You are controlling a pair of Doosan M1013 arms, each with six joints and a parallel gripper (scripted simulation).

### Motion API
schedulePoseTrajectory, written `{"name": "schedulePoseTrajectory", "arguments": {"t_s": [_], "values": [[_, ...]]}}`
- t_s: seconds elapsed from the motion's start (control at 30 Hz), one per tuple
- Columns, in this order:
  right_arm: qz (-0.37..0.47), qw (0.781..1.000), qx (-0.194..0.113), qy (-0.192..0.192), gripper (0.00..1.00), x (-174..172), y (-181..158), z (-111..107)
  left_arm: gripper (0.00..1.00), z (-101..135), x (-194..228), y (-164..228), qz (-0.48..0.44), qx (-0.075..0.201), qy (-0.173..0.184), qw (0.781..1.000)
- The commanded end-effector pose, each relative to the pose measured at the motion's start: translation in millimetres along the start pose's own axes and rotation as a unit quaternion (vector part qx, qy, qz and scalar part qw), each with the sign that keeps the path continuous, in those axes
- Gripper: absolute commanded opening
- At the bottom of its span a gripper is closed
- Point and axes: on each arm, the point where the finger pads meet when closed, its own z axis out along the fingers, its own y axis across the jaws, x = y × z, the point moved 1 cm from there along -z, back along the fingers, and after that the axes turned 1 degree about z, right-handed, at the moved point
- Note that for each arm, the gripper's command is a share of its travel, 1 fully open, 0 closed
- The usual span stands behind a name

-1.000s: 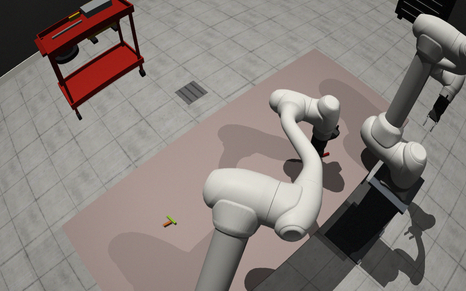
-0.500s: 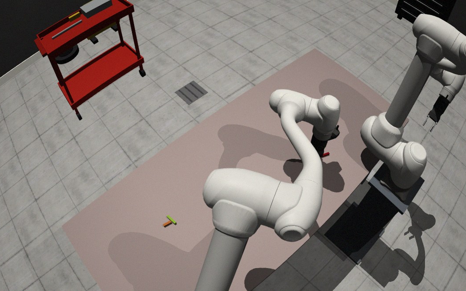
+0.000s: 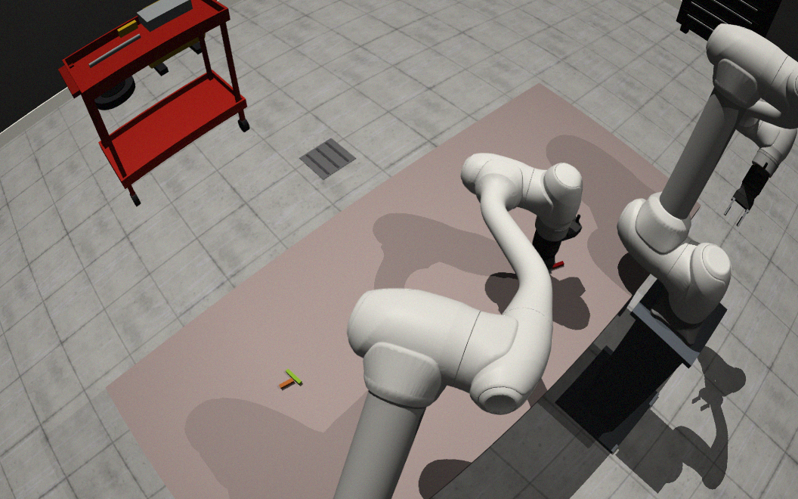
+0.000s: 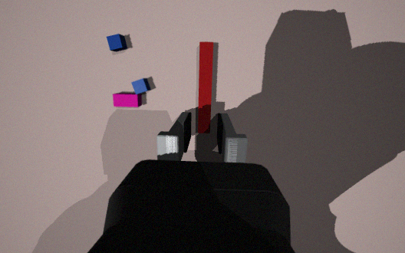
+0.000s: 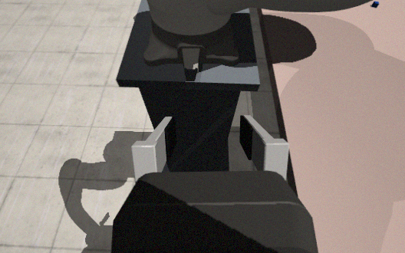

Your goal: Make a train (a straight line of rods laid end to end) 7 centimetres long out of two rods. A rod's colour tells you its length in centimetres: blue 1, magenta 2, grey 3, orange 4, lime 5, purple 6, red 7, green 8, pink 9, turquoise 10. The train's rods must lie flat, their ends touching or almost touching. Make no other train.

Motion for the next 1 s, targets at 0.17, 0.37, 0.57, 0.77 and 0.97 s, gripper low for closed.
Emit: {"name": "schedulePoseTrajectory", "arguments": {"t_s": [0.17, 0.37, 0.57, 0.77, 0.97], "values": [[0.000, 1.000, 0.000, 0.000, 1.00, 0.1, 0.1, -0.4, 0.54, -1.9, 0.2, -0.5, 0.000, 0.001, 0.000, 1.000], [0.000, 1.000, 0.000, 0.000, 1.00, 0.1, 0.1, -0.4, 0.54, -5.3, 0.2, -0.5, 0.000, 0.001, 0.000, 1.000], [0.000, 1.000, 0.000, 0.000, 1.00, 0.1, 0.1, -0.4, 0.54, -26.6, 0.2, -0.4, 0.000, 0.001, 0.000, 1.000], [0.000, 1.000, 0.000, 0.000, 1.00, 0.1, 0.1, -0.4, 0.54, -48.3, 0.2, -0.4, 0.000, 0.001, 0.000, 1.000], [0.000, 1.000, 0.000, 0.000, 1.00, 0.1, 0.1, -0.4, 0.54, -78.0, 0.1, -0.4, 0.000, 0.001, 0.000, 1.000]]}}
